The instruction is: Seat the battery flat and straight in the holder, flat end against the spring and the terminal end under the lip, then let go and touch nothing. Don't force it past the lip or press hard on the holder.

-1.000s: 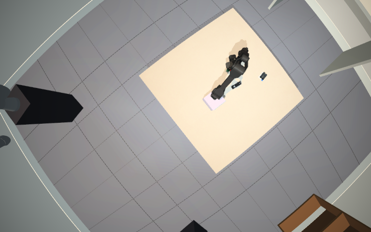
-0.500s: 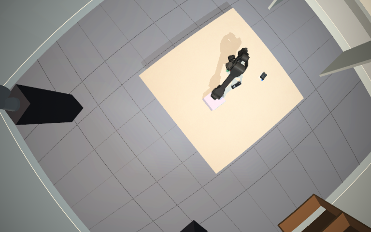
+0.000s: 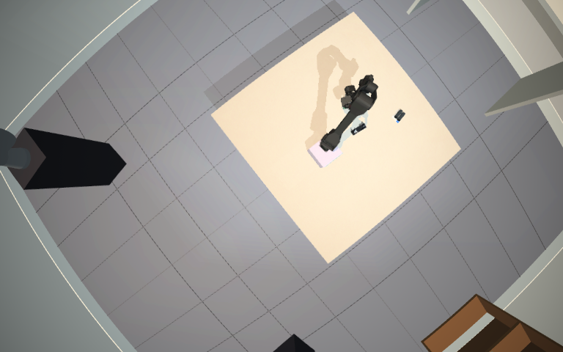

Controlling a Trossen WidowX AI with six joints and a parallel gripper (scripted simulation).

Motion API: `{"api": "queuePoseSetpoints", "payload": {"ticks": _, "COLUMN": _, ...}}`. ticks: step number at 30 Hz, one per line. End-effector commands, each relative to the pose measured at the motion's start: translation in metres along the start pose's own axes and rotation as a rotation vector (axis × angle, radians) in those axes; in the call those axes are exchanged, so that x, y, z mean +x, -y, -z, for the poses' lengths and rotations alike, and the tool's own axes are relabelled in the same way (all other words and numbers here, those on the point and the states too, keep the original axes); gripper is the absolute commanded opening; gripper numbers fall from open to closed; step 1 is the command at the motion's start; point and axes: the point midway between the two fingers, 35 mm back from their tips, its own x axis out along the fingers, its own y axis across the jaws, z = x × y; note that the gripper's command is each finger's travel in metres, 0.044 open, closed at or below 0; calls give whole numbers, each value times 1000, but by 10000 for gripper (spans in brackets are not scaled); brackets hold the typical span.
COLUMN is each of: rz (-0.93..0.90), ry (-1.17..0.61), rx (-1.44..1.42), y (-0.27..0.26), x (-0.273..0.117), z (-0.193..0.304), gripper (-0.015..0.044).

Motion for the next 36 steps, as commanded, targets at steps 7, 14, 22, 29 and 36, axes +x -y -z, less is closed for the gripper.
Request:
{"api": "queuePoseSetpoints", "payload": {"ticks": 7, "rz": 2, "ry": 4, "rx": -2, "y": -1, "x": 15, "z": -2, "gripper": 239}}
{"api": "queuePoseSetpoints", "payload": {"ticks": 14, "rz": 2, "ry": 4, "rx": -2, "y": -1, "x": 16, "z": -2, "gripper": 101}}
{"api": "queuePoseSetpoints", "payload": {"ticks": 22, "rz": 2, "ry": 4, "rx": -2, "y": -1, "x": 16, "z": -2, "gripper": 78}}
{"api": "queuePoseSetpoints", "payload": {"ticks": 29, "rz": 2, "ry": 4, "rx": -2, "y": -1, "x": -28, "z": -1, "gripper": 78}}
{"api": "queuePoseSetpoints", "payload": {"ticks": 36, "rz": 2, "ry": 4, "rx": 38, "y": -3, "x": -35, "z": -1, "gripper": 78}}
